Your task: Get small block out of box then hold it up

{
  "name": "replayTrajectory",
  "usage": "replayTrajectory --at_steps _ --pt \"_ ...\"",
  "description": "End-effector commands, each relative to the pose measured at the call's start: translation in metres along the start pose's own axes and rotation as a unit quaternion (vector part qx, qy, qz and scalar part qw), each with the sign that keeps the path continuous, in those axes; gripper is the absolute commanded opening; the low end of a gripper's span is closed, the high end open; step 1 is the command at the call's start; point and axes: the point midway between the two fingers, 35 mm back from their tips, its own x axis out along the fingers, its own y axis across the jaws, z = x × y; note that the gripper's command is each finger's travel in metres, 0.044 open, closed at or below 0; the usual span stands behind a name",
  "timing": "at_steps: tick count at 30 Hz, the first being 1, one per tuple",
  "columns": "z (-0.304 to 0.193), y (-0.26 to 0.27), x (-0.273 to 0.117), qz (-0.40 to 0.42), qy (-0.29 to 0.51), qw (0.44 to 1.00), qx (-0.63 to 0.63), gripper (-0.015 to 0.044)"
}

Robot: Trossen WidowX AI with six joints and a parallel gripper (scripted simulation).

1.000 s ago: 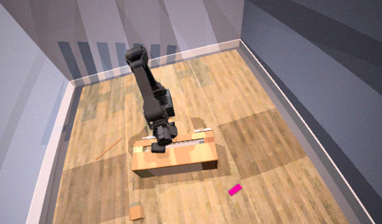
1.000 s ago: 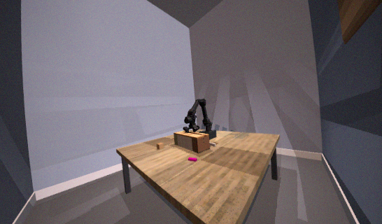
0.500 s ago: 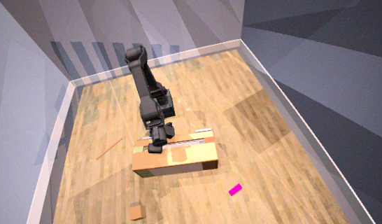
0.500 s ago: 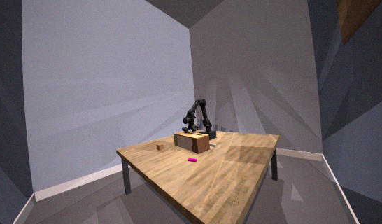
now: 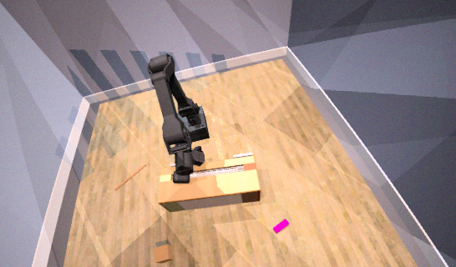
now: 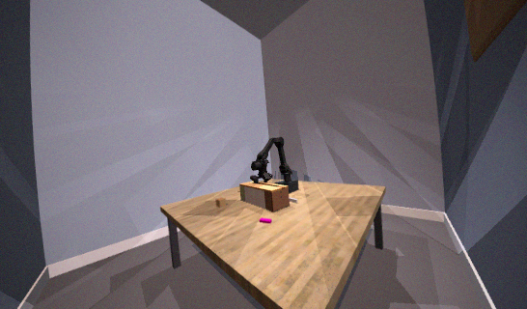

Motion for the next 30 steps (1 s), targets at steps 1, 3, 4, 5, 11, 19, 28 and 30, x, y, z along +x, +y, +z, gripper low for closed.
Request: replayTrajectory --at_steps 1,3,4,5,11,19,28,30 --pt "-0.005 0.002 0.003 0.003 0.001 1.000 -0.003 0.0400" --pt "-0.007 0.002 0.004 0.003 0.001 1.000 -0.003 0.0400" --pt "-0.008 0.002 0.004 0.003 0.001 1.000 -0.003 0.0400" --pt "-0.009 0.002 0.005 0.003 0.001 1.000 -0.003 0.0400" --pt "-0.017 -0.001 -0.019 0.002 0.001 1.000 -0.001 0.0400" --pt "-0.027 -0.001 -0.056 0.001 0.000 1.000 0.000 0.0400" --pt "-0.025 -0.005 -0.059 -0.024 -0.010 0.997 0.077 0.0321" --pt "-0.029 -0.003 -0.057 -0.023 -0.025 0.981 0.191 0.0285"
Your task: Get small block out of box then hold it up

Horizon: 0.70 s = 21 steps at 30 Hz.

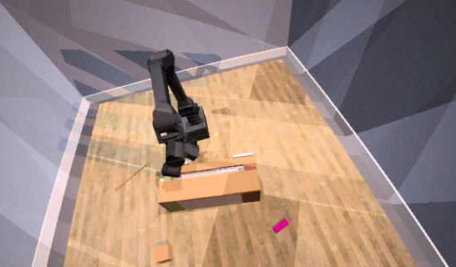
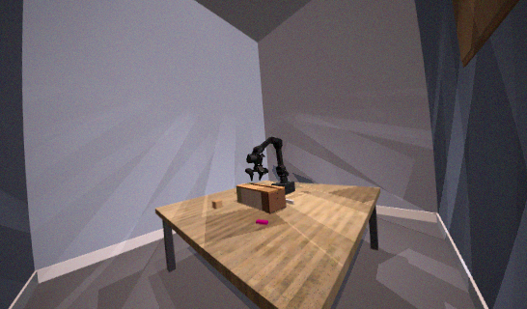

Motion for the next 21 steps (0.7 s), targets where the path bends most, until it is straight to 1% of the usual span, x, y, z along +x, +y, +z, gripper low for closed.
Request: replayTrajectory --at_steps 1,3,6,11,21 --pt "-0.005 0.002 -0.001 -0.009 -0.024 0.982 0.188 0.0285" --pt "-0.009 0.004 0.000 -0.005 -0.037 0.953 0.300 0.0285" --pt "-0.015 0.007 0.001 0.005 -0.056 0.887 0.458 0.0285" --pt "-0.023 0.013 0.003 0.029 -0.081 0.728 0.680 0.0285" --pt "-0.030 0.019 0.005 0.063 -0.099 0.525 0.843 0.0285"
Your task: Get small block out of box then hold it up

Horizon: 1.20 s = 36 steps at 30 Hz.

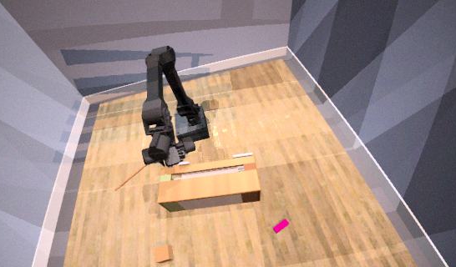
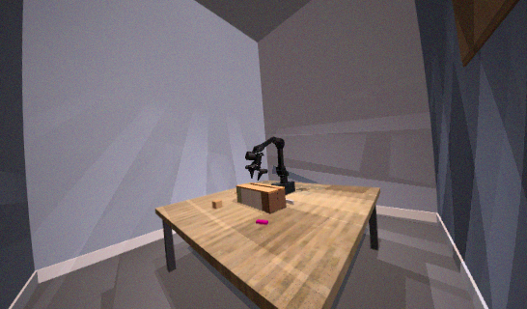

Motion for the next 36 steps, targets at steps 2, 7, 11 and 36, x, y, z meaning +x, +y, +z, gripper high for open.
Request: replayTrajectory --at_steps 2,7,11,36 --pt "-0.021 -0.003 0.006 0.054 -0.018 0.871 0.489 0.0285" --pt "-0.025 -0.005 0.006 0.070 -0.020 0.798 0.598 0.0285" --pt "-0.028 -0.007 0.005 0.081 -0.019 0.732 0.676 0.0285" --pt "-0.046 -0.018 0.002 0.147 0.022 0.177 0.973 0.0285"
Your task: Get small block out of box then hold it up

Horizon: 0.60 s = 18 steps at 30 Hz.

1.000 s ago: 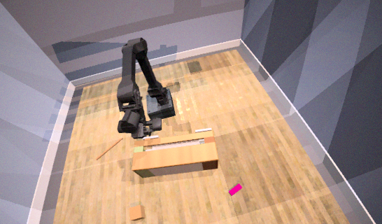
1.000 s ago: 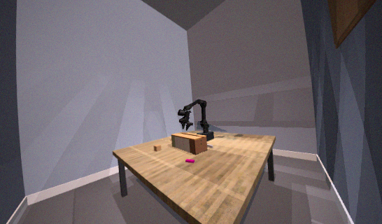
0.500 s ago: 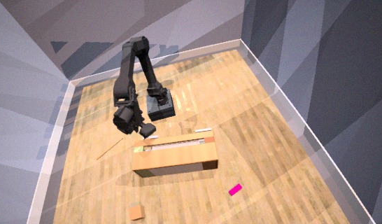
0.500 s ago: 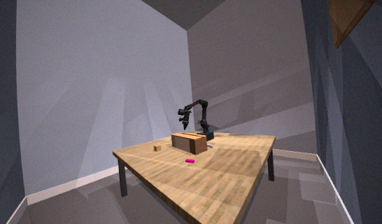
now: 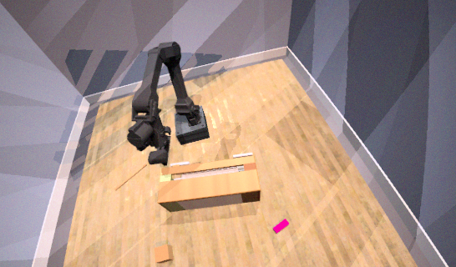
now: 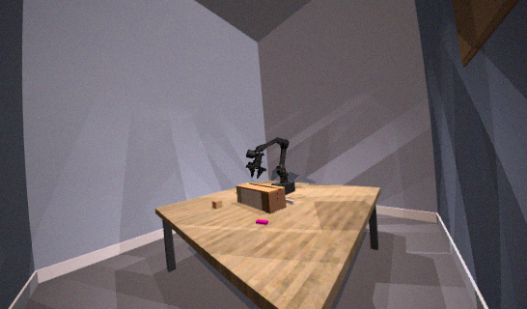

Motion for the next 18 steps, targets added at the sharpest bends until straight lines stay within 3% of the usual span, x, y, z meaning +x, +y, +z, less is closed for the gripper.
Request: replayTrajectory --at_steps 1,15,18 --pt "0.0051 -0.0184 0.0014 0.026 0.042 0.886 0.461 0.0285" --pt "0.0109 -0.0234 -0.0022 0.030 0.073 0.677 0.732 0.0285" --pt "0.0110 -0.0234 -0.0023 0.030 0.073 0.673 0.736 0.0285"
